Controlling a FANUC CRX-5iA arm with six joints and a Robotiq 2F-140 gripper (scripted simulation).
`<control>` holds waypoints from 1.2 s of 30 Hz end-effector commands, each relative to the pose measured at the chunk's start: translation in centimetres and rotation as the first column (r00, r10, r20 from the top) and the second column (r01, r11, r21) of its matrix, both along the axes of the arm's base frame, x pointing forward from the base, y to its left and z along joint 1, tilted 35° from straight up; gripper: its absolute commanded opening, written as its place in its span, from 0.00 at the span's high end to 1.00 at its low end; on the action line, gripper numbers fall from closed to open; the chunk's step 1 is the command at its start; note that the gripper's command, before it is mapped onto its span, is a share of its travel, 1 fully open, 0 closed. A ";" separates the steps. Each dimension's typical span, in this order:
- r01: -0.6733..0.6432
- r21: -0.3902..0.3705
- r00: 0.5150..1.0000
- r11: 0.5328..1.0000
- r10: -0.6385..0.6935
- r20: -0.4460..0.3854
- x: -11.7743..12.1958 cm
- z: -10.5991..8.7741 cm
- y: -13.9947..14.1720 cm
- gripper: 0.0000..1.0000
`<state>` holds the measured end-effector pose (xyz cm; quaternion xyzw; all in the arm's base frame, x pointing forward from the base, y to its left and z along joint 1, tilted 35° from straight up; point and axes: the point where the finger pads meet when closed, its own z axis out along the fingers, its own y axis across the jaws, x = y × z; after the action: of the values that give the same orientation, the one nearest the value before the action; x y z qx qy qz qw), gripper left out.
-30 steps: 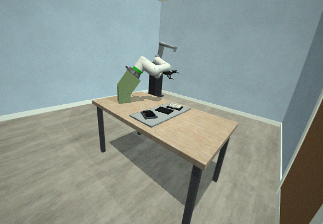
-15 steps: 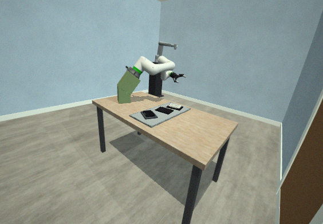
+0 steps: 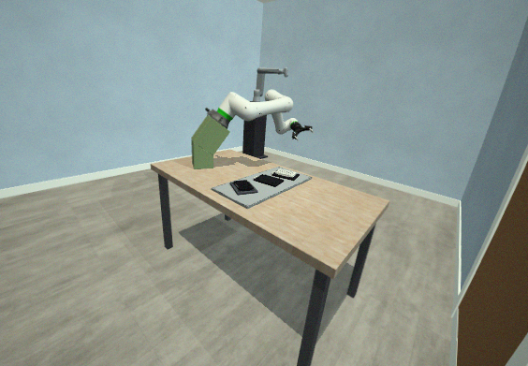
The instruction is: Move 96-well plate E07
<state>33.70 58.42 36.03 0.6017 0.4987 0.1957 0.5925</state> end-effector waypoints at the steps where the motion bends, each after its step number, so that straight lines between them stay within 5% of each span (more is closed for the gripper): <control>1: 0.155 0.122 0.983 0.980 -0.140 -0.119 5.1 -0.4 -4.7 0.00; 8: 0.155 0.122 0.983 0.980 -0.140 -0.119 11.6 -0.4 -10.1 0.00; 10: 0.155 0.122 0.983 0.980 -0.140 -0.119 11.6 -0.4 -10.1 0.00; 13: 0.382 0.229 0.905 0.895 -0.313 -0.287 13.8 -1.7 -15.4 0.00; 21: 0.458 0.265 0.867 0.849 -0.360 -0.344 18.2 -3.3 -23.5 0.00; 22: 0.529 0.300 0.825 0.794 -0.400 -0.399 18.2 -3.6 -24.8 0.00; 24: 0.529 0.300 0.825 0.794 -0.400 -0.399 19.2 -3.9 -26.9 0.00; 25: 0.597 0.333 0.780 0.730 -0.431 -0.453 19.1 -4.3 -28.2 0.00; 27: 0.597 0.333 0.780 0.730 -0.431 -0.453 19.1 -4.3 -28.2 0.00; 28: 0.658 0.364 0.734 0.659 -0.455 -0.504 19.8 -5.1 -31.5 0.00; 32: 0.658 0.364 0.734 0.659 -0.455 -0.504 21.0 -5.7 -35.3 0.00; 33: 0.714 0.393 0.687 0.580 -0.471 -0.553 20.6 -5.9 -36.5 0.00; 34: 0.714 0.393 0.687 0.580 -0.471 -0.553 20.9 -6.1 -37.6 0.00; 35: 0.761 0.419 0.642 0.495 -0.479 -0.599 20.6 -6.3 -38.7 0.00; 36: 0.761 0.419 0.642 0.495 -0.479 -0.599 20.8 -6.6 -39.9 0.00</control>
<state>53.80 24.00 30.58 0.8979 0.3005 0.0026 0.3216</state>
